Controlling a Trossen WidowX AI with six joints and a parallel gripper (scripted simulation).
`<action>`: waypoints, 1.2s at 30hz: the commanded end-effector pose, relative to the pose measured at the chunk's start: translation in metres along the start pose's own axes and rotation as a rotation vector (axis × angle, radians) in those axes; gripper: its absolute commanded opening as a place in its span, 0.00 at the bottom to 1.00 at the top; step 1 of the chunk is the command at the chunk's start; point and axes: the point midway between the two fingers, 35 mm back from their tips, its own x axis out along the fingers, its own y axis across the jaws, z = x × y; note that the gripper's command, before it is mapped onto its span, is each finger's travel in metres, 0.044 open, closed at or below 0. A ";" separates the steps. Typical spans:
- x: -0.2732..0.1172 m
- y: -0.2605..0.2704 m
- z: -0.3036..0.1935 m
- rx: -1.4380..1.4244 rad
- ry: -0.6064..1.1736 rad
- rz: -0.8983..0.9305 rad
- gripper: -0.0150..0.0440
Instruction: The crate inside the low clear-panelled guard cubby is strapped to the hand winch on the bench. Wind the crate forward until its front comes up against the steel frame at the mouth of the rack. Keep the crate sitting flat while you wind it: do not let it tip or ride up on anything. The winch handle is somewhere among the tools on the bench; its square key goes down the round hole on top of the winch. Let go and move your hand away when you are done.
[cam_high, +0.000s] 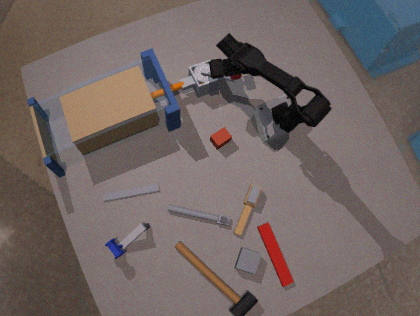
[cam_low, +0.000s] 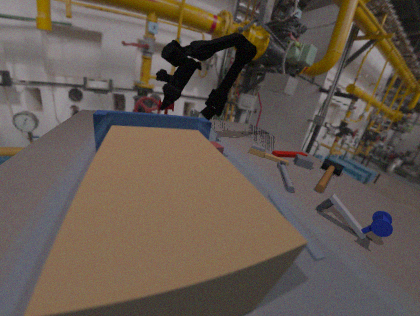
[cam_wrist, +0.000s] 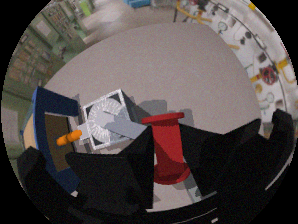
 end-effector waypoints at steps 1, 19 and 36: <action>0.005 -0.003 0.008 -0.003 -0.008 -0.013 0.25; 0.013 -0.006 0.025 -0.002 -0.010 -0.013 0.25; 0.020 -0.007 0.041 -0.002 -0.011 -0.013 0.25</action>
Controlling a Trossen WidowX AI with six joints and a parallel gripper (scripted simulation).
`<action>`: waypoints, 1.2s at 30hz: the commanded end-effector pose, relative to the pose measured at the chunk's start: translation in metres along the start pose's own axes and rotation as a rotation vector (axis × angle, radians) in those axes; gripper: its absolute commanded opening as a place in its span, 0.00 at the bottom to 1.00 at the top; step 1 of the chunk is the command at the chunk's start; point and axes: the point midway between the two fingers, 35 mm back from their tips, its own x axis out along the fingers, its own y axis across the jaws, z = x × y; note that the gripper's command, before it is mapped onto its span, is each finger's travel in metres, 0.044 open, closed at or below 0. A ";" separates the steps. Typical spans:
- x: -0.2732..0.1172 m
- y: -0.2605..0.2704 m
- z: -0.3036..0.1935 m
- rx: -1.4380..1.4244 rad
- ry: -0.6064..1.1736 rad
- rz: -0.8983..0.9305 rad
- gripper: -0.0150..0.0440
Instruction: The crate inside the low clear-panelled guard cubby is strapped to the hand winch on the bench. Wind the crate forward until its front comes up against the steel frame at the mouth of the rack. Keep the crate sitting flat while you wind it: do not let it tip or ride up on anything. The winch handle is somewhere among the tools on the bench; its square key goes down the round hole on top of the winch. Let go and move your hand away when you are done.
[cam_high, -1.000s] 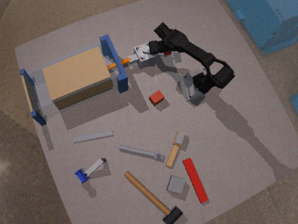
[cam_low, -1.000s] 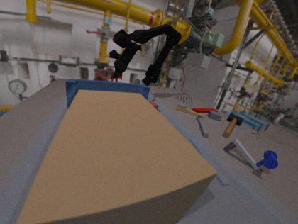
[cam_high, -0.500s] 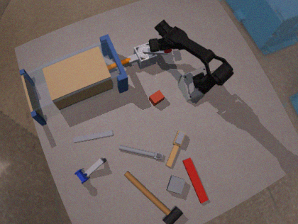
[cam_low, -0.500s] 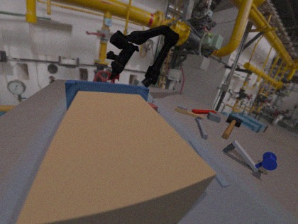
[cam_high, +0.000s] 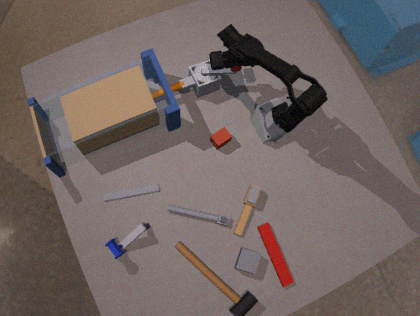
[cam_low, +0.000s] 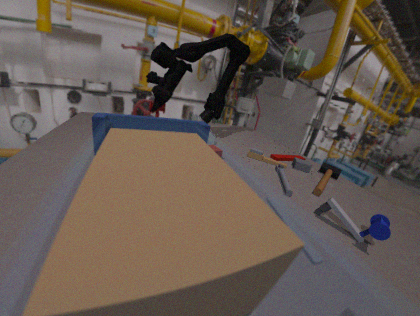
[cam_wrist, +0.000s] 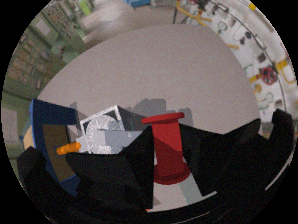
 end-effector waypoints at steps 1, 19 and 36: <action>0.007 0.001 0.014 0.001 -0.020 -0.005 0.25; 0.014 0.005 0.031 0.001 -0.021 -0.005 0.25; 0.026 0.020 0.058 0.001 -0.023 -0.004 0.25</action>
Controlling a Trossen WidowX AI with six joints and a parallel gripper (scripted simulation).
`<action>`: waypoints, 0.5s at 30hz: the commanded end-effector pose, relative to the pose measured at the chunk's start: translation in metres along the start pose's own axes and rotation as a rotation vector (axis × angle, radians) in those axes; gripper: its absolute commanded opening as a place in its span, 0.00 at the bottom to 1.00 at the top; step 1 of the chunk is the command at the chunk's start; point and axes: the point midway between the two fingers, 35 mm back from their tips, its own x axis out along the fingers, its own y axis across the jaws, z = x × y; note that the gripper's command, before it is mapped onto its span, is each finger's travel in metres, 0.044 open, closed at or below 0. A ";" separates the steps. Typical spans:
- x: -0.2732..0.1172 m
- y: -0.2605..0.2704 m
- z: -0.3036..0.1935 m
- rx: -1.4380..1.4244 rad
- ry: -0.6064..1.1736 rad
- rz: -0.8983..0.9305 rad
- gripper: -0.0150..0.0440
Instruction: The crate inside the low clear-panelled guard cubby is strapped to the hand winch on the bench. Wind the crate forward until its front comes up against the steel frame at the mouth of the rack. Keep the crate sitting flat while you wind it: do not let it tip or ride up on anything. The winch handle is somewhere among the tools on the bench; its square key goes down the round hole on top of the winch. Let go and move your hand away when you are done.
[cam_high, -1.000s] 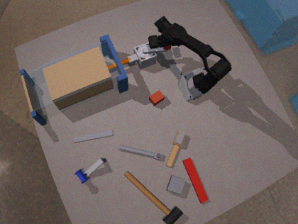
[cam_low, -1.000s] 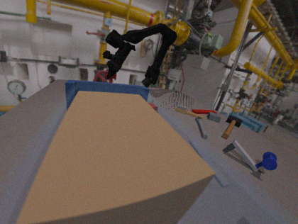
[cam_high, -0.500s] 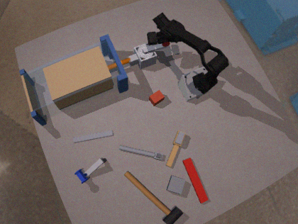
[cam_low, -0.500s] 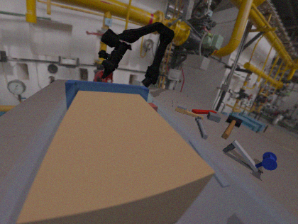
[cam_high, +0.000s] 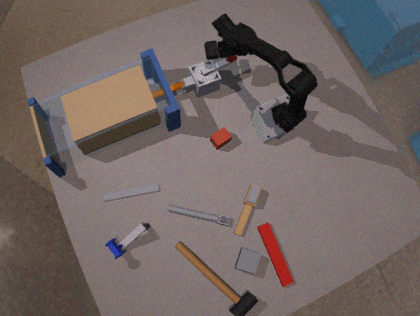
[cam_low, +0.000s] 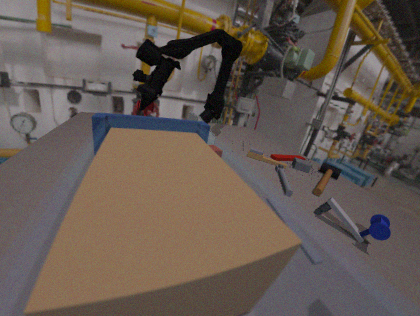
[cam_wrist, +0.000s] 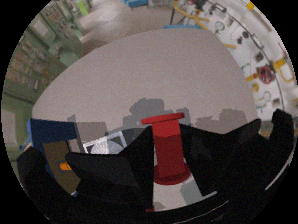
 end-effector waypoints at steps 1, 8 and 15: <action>0.008 0.014 0.019 -0.003 -0.022 0.023 0.25; 0.010 0.019 0.024 -0.003 -0.022 0.024 0.25; 0.012 0.024 0.029 -0.004 -0.022 0.024 0.25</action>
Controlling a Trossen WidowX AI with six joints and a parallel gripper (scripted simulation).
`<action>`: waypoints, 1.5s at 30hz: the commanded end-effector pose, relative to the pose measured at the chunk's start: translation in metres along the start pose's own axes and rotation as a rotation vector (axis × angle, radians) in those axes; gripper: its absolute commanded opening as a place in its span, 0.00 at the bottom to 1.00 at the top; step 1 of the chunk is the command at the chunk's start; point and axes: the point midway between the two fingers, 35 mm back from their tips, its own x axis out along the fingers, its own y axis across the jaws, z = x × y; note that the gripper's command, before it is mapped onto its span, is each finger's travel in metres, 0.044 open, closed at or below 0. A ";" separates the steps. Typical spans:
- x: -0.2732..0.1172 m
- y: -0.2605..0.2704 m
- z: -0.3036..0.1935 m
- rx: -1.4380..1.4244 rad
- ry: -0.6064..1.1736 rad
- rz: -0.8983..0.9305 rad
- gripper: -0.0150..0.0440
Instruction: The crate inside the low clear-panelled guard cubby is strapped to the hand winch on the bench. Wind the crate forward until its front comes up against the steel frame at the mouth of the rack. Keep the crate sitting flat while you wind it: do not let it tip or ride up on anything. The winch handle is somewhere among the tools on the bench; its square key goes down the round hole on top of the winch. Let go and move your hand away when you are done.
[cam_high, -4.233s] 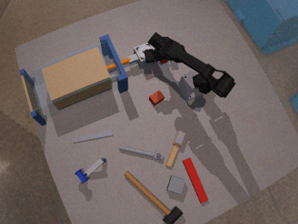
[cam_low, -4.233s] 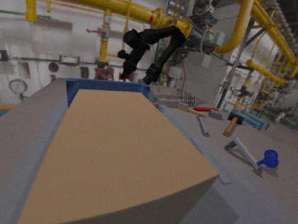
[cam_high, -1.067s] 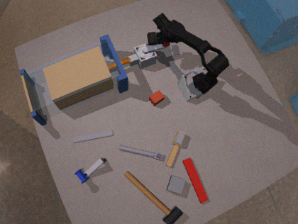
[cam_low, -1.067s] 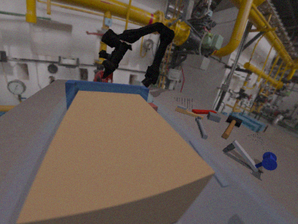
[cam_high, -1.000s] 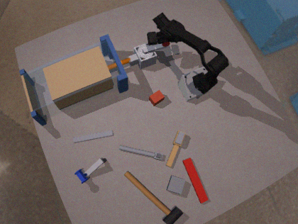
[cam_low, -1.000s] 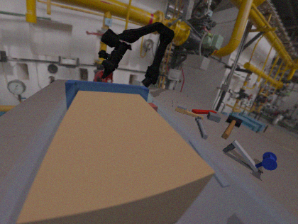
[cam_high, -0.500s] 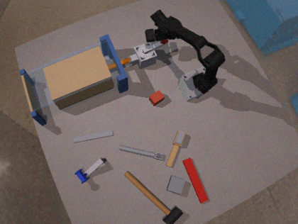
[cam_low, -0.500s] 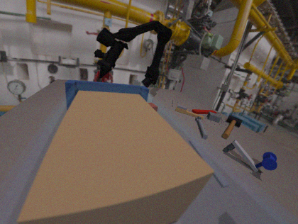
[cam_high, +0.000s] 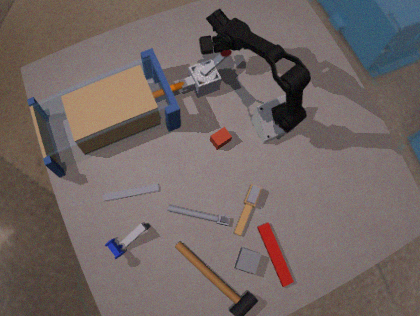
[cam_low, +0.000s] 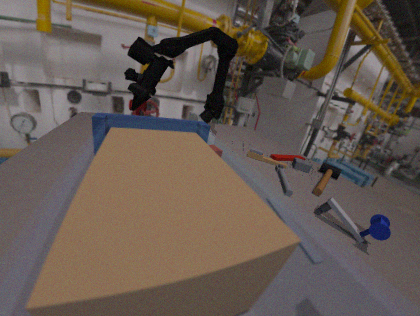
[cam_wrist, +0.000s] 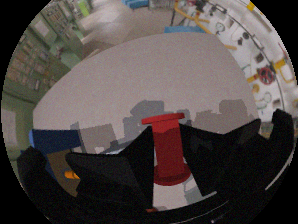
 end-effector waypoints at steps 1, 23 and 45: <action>0.004 0.010 0.006 0.000 -0.003 0.016 0.25; 0.009 0.029 0.019 -0.001 -0.004 0.018 0.25; 0.012 0.050 0.027 -0.001 -0.004 0.019 0.25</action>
